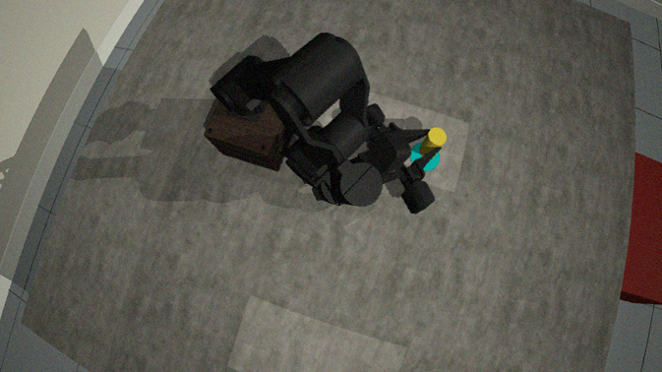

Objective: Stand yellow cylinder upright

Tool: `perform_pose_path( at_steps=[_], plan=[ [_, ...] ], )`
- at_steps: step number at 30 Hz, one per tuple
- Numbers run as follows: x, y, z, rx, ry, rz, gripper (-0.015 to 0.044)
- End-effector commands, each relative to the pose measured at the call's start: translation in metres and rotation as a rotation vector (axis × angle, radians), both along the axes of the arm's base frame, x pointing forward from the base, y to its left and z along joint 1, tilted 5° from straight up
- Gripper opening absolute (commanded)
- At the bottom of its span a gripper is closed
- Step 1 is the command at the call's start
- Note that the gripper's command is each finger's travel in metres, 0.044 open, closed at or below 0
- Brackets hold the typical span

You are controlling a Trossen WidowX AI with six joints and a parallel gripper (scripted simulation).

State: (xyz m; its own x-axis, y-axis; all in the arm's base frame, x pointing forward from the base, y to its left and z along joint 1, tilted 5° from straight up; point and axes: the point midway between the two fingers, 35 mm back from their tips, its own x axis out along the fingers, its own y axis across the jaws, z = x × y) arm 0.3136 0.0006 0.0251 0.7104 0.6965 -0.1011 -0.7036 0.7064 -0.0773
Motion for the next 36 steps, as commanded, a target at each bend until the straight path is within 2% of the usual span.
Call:
perform_pose_path(
  at_steps=[1,12,23,34,36],
  plan=[
    [0.001,0.000,-0.010,-0.013,-0.004,0.010,0.0105],
    [0.006,0.004,-0.038,-0.030,0.013,0.024,0.0105],
    [0.007,0.004,-0.038,-0.031,0.014,0.024,0.0105],
    [0.007,0.004,-0.038,-0.031,0.014,0.024,0.0394],
    [0.007,0.004,-0.038,-0.031,0.014,0.024,0.0400]
  ],
)
